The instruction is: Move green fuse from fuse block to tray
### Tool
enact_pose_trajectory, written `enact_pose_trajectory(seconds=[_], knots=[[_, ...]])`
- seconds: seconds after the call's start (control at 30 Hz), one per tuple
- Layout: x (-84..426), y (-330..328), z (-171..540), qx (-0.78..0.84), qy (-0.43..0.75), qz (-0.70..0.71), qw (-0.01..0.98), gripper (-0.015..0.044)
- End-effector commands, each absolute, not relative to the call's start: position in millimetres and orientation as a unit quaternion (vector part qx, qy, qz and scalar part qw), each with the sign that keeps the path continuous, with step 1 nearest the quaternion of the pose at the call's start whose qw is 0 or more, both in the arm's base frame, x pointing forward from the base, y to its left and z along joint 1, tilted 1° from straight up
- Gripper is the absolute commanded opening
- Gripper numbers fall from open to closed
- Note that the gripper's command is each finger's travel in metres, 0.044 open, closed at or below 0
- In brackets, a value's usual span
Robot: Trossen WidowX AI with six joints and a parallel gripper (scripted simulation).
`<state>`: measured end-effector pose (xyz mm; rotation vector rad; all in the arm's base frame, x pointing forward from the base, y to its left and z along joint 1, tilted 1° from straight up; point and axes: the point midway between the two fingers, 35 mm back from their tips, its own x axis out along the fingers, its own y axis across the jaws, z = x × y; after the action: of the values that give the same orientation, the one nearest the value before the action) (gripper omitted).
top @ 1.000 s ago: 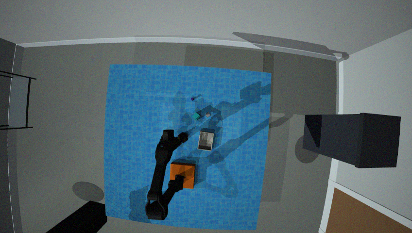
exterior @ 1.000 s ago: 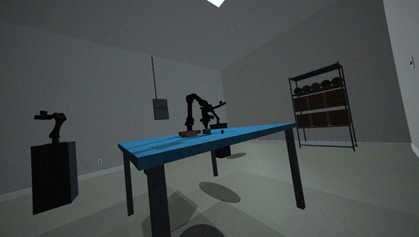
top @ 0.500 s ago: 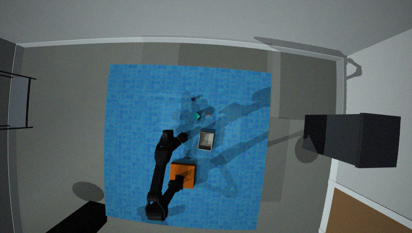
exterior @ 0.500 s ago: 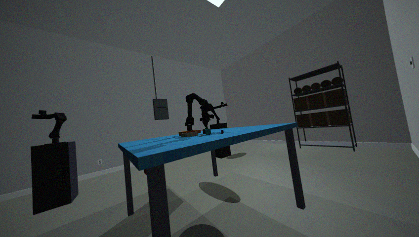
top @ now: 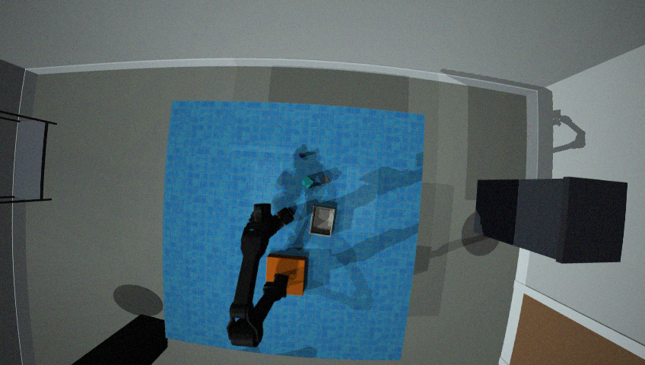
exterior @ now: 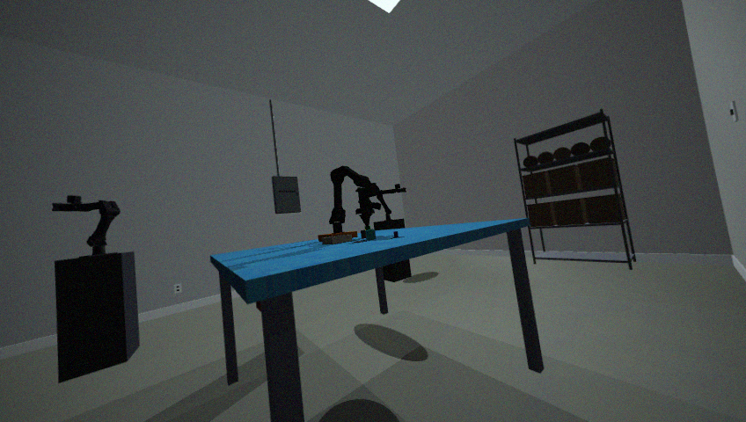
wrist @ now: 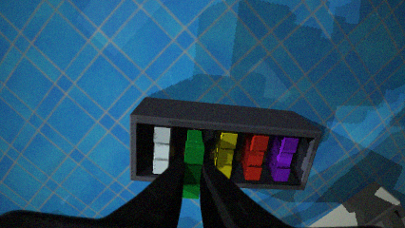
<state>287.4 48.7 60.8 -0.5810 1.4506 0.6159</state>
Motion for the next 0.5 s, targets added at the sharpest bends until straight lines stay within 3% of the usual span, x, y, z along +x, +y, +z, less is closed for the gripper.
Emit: enact_pose_trajectory(seconds=[0.0, 0.47], knots=[[288.0, 48.3, 64.4, -0.258, 0.643, 0.271, 0.668, 0.0000], [287.6, 48.0, 71.3, -0.258, 0.643, 0.271, 0.668, 0.0000]])
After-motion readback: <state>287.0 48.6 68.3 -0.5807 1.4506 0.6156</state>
